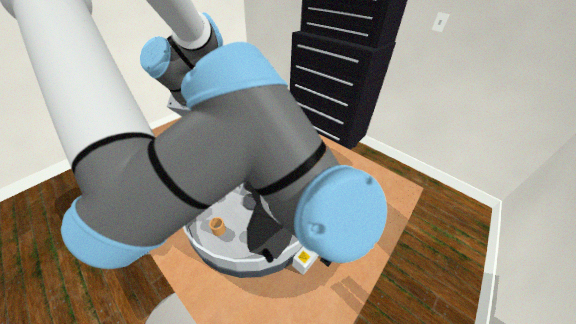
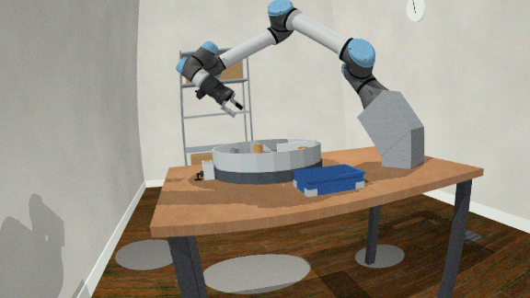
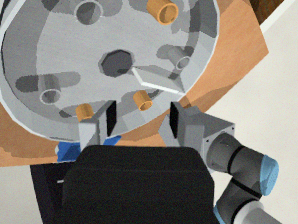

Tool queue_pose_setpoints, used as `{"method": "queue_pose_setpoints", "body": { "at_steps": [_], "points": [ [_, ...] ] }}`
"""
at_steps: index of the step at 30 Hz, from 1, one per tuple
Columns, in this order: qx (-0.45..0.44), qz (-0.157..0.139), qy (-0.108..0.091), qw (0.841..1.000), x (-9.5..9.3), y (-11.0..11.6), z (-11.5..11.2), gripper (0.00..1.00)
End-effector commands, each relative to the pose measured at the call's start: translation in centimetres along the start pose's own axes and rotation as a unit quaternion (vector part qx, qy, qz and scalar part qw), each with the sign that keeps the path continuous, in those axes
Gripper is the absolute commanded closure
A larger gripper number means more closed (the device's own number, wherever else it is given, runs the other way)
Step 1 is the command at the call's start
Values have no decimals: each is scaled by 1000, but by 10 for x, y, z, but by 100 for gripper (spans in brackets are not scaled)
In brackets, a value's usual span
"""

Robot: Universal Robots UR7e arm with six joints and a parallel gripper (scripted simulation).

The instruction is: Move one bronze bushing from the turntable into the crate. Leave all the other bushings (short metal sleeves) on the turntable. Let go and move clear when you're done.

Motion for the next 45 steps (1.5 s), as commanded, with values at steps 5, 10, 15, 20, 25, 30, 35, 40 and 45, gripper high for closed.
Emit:
{"method": "queue_pose_setpoints", "body": {
  "at_steps": [5, 10, 15, 20, 25, 30, 35, 40, 45],
  "points": [
    [0, 1, -1, 1000, 1, 0, 0, 0],
    [0, 1, -1, 1000, 1, 0, 0, 0],
    [0, 1, -1, 1000, 1, 0, 0, 0],
    [0, 1, -1, 1000, -7, 32, -1, 0],
    [0, 1, -1, 1000, -13, 52, -2, 0],
    [0, 1, -1, 1000, -13, 52, -2, 0],
    [0, 1, -1, 1000, -15, 63, -2, 0],
    [0, 1, -1, 1000, -26, 104, -4, 0],
    [0, 1, -1, 1000, -26, 104, -4, 0]
  ]
}}
Point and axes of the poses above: the point where the finger pads meet when closed, its own x axis back along the fingers, its own z axis across the jaws, y = z × x, the point moved 6 cm from there along x, back along the fingers, and after that the axes turned 9 degrees about x, right-handed, at the moved point
